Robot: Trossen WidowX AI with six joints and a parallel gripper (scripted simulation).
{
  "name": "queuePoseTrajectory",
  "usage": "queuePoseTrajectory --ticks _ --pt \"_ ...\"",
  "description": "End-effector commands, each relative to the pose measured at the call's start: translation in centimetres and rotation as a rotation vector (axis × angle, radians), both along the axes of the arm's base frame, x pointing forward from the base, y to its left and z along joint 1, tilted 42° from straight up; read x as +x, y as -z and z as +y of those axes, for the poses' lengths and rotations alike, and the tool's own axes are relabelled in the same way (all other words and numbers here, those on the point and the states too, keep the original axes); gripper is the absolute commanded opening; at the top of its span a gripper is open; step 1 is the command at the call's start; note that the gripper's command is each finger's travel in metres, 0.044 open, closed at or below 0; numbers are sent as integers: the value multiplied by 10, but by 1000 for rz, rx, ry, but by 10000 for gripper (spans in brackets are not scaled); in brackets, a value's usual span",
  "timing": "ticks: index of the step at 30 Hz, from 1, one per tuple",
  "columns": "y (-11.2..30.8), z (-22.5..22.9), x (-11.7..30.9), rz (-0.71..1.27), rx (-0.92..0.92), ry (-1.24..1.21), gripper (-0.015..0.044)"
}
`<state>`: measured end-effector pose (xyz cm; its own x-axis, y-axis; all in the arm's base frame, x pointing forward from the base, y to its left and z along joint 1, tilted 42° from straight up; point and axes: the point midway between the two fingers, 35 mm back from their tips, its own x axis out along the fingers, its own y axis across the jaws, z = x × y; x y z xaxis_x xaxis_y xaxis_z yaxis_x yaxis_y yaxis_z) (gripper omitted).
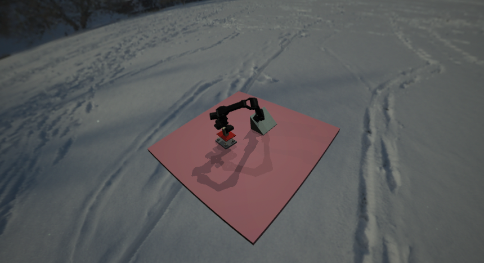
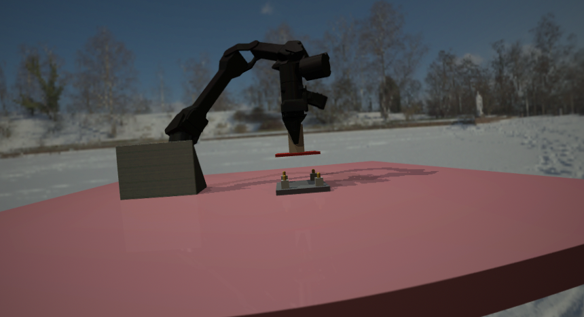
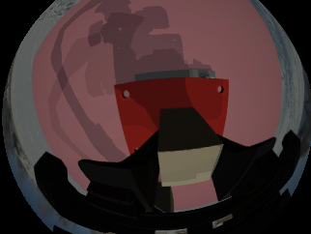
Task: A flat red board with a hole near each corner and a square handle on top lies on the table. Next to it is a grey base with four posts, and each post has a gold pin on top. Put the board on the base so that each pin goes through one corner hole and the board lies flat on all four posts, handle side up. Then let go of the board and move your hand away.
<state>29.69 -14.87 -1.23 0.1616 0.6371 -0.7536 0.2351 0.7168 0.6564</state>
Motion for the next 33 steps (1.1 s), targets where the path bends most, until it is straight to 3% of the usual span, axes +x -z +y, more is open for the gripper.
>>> queuePoseTrajectory --ticks 1,33 --pt "8 -7 0 -4 -1 -10 0" --pt "25 0 1 -9 3 -6 0"
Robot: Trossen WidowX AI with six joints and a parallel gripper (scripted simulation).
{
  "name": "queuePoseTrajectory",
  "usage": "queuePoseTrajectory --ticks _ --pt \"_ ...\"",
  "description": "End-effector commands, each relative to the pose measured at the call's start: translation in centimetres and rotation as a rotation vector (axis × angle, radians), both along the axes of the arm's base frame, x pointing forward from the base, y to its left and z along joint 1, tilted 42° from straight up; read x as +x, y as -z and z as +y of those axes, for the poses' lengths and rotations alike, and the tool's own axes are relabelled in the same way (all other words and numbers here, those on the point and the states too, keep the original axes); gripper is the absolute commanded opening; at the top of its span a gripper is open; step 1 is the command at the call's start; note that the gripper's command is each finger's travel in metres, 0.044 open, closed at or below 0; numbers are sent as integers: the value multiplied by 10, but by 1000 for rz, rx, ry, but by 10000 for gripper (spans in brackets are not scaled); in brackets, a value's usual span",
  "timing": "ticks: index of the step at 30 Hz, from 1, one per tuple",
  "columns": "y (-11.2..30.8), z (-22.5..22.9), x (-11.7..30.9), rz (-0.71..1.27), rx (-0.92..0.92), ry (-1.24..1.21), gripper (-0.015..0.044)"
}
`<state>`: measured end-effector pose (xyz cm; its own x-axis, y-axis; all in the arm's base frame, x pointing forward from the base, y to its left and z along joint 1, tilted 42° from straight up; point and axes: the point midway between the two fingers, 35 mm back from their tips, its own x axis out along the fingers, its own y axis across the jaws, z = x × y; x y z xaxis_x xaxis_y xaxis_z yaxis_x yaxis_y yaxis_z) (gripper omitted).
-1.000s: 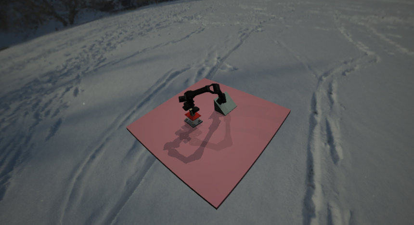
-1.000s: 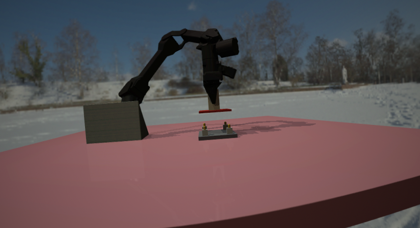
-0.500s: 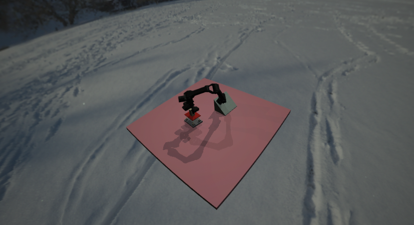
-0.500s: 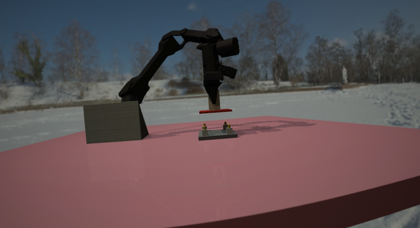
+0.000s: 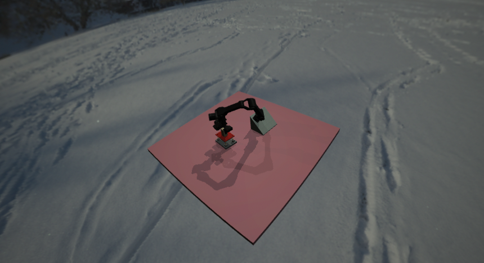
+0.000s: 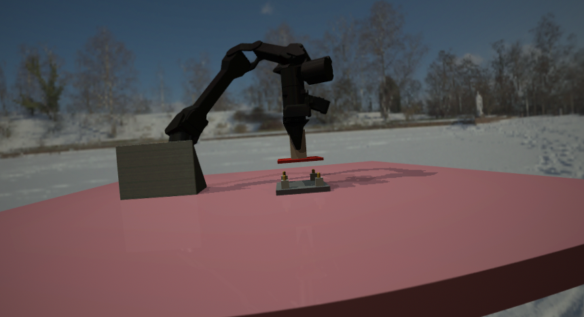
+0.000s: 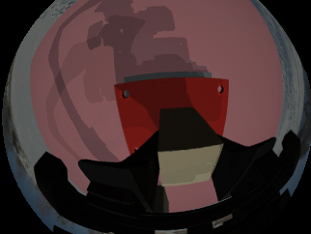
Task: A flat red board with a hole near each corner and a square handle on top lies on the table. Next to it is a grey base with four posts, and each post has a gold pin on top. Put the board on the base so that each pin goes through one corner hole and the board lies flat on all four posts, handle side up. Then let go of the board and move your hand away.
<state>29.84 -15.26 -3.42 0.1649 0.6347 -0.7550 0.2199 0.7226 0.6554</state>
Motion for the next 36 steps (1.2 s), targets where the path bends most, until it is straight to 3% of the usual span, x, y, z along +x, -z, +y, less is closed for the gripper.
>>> queuePoseTrajectory --ticks 1,36 --pt "4 5 0 4 8 4 0" --pt "17 17 4 4 2 3 0"
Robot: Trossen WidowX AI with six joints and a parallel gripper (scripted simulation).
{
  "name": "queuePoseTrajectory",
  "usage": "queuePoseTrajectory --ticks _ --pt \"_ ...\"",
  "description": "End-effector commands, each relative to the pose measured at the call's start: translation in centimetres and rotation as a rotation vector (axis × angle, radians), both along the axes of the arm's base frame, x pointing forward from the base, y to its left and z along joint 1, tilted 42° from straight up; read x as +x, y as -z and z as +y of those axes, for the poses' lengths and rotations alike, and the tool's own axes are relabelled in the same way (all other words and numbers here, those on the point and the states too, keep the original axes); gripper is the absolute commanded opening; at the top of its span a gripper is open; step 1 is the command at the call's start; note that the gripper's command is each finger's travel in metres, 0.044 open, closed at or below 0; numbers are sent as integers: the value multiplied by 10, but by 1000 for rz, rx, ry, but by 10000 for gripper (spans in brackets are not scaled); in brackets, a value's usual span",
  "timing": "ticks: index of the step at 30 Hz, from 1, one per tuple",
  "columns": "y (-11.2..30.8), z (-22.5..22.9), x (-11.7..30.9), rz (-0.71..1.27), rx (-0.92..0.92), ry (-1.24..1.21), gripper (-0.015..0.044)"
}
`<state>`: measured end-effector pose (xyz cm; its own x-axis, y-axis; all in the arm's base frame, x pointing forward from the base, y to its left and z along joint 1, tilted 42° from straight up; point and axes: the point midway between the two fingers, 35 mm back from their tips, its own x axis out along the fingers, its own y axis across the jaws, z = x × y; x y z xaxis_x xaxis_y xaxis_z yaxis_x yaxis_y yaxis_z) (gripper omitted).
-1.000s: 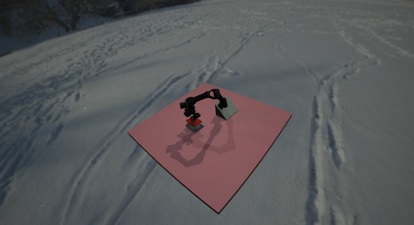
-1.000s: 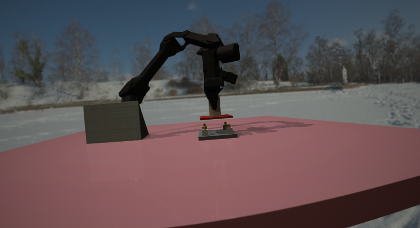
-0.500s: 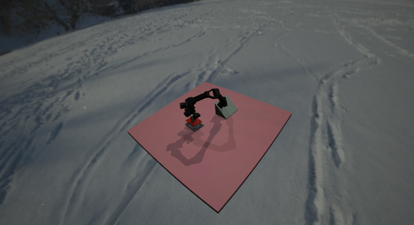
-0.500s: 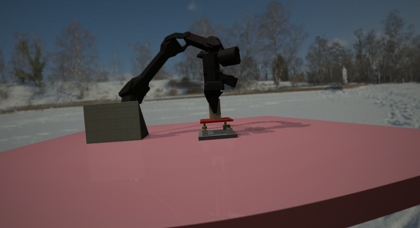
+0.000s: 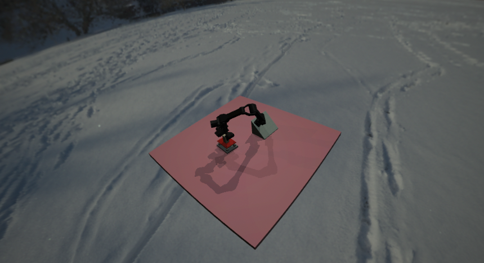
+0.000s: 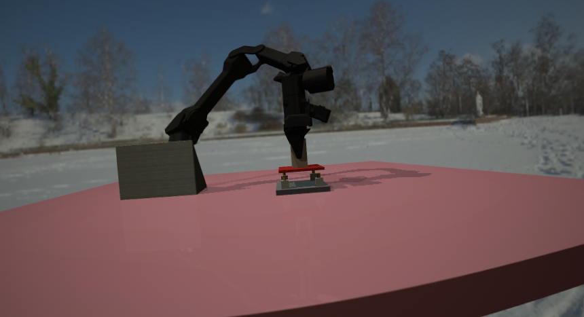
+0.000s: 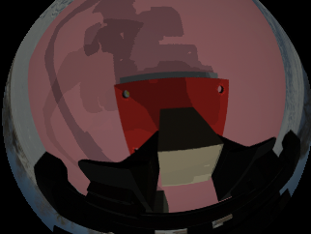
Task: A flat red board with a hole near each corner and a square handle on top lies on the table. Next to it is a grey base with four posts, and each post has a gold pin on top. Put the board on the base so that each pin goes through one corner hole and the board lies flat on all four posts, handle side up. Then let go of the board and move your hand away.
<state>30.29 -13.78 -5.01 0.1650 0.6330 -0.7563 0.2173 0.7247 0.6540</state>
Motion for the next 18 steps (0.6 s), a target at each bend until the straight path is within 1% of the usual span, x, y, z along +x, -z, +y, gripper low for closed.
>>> queuePoseTrajectory --ticks 1,17,18 --pt "2 2 -1 6 5 6 0" --pt "7 7 2 4 5 4 0" --pt "6 6 2 3 -1 -1 26"
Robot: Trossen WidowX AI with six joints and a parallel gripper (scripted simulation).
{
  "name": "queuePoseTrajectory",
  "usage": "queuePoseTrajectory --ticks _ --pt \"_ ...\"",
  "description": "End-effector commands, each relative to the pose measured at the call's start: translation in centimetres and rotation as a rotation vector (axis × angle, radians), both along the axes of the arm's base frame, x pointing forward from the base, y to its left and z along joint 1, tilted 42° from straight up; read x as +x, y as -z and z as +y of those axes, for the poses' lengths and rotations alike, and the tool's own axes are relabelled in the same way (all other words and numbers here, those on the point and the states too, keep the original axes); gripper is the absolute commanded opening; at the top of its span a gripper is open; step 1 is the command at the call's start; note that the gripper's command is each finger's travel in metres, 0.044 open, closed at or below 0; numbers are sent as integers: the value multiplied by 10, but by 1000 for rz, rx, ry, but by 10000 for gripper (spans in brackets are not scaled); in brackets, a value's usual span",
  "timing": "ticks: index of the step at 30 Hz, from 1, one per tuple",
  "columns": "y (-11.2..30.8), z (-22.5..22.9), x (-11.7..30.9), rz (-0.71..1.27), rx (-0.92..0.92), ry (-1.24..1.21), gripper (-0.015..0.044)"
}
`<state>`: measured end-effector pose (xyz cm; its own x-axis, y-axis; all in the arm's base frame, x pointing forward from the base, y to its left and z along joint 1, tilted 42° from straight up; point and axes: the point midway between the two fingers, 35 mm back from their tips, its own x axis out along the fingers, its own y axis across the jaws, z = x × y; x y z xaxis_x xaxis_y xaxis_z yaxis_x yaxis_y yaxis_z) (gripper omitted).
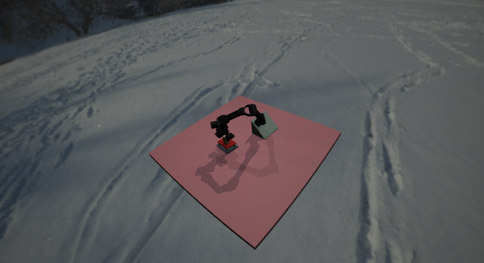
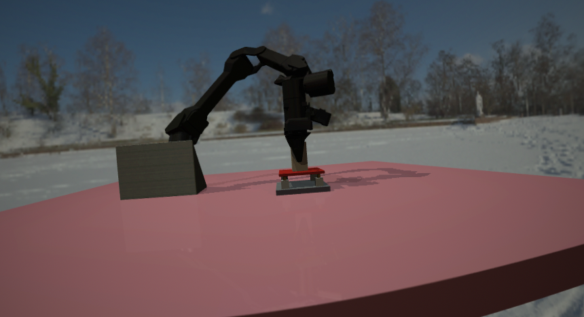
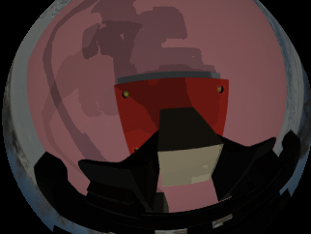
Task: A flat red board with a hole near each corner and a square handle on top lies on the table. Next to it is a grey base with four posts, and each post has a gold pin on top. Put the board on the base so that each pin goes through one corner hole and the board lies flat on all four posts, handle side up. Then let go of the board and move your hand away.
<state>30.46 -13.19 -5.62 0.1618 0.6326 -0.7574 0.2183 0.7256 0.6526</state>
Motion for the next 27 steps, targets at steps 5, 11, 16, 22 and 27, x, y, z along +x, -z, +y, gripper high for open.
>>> queuePoseTrajectory --ticks 5,11,16,22,27 --pt "0 0 0 0 0 0 158" --pt "0 0 0 0 0 0 315" --pt "-3 -3 0 0 -1 0 440" --pt "-27 -24 -6 1 -1 1 440" --pt "-38 -33 -8 1 0 3 440"
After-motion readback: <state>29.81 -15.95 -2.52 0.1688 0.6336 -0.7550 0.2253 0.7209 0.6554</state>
